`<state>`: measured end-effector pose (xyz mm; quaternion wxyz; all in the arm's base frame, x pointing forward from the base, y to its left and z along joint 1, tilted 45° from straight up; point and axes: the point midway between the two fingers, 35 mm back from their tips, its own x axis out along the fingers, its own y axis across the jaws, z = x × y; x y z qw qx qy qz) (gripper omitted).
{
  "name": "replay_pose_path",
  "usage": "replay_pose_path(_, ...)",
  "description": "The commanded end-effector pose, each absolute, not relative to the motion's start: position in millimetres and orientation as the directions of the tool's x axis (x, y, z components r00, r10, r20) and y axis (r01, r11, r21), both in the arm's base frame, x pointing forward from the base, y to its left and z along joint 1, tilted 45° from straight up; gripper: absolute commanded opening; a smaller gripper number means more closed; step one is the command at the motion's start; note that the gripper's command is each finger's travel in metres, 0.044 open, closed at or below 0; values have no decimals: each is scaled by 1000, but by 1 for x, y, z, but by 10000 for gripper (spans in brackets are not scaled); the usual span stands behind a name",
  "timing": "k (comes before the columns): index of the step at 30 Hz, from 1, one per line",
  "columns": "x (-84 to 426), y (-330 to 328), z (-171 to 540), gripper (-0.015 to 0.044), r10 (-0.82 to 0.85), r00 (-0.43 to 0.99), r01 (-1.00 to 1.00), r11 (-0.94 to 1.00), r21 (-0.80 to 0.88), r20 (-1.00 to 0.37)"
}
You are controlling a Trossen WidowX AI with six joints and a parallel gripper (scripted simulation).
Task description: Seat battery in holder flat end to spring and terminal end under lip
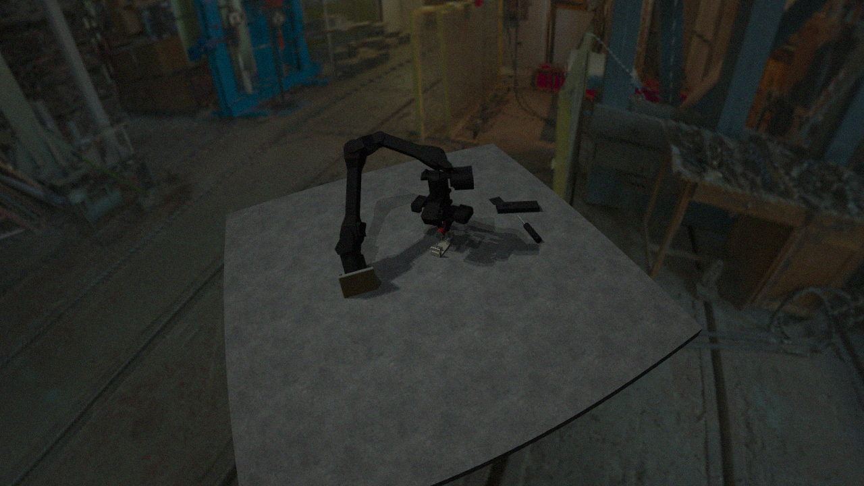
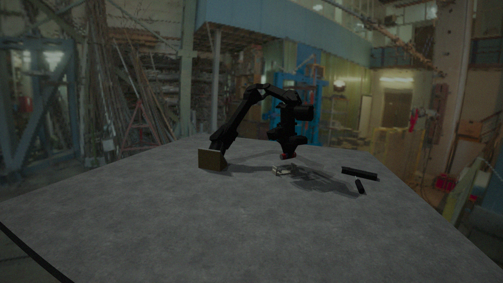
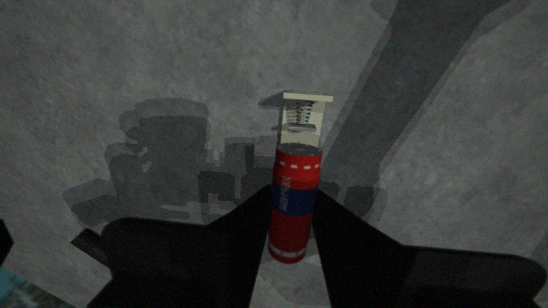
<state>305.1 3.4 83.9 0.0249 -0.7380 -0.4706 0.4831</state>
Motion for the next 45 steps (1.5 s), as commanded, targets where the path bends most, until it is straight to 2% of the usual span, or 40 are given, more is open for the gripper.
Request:
replay_pose_path(1, 305, 11, 77, 86, 741, 130, 664, -558, -497, -658)
replay_pose_path(11, 304, 26, 68, 86, 778, 218, 666, -560, -493, -590)
replay_pose_path(45, 302, 32, 53, 86, 807, 369, 650, -579, -493, -461)
